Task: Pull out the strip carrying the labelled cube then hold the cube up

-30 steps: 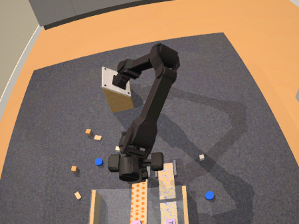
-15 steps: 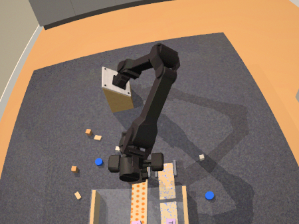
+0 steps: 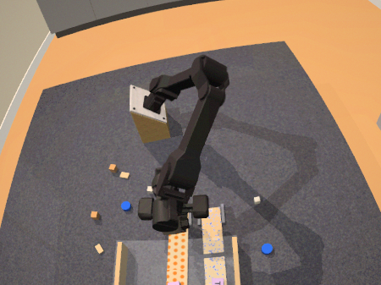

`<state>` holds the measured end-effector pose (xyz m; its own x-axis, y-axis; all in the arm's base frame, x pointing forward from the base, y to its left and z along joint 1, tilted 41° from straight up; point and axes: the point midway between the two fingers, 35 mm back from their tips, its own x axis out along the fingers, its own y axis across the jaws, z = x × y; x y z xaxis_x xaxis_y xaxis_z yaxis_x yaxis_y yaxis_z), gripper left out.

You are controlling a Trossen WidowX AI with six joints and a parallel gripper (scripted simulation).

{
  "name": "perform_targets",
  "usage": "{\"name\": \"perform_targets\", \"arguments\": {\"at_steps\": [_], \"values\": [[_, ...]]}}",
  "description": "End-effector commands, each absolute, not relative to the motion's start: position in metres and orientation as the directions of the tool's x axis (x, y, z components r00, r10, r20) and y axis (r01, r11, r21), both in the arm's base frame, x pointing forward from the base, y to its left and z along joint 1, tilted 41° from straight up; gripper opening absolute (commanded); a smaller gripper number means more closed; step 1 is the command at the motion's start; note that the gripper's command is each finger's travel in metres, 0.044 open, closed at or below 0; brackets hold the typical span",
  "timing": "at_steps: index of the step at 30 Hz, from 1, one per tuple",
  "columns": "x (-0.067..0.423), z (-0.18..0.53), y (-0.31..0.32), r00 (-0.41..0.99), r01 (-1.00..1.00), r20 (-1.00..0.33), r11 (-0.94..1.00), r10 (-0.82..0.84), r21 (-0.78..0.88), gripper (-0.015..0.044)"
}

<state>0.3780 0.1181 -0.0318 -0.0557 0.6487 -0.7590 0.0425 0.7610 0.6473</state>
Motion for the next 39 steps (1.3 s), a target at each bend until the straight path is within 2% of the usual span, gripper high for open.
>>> {"name": "perform_targets", "arguments": {"at_steps": [1,39], "values": [[0.370,-0.033,0.121,-0.064,0.042,-0.756,0.759,0.651,0.650,0.0000],[0.311,-0.031,0.118,-0.068,0.045,-0.756,0.759,0.651,0.650,0.0000]]}}
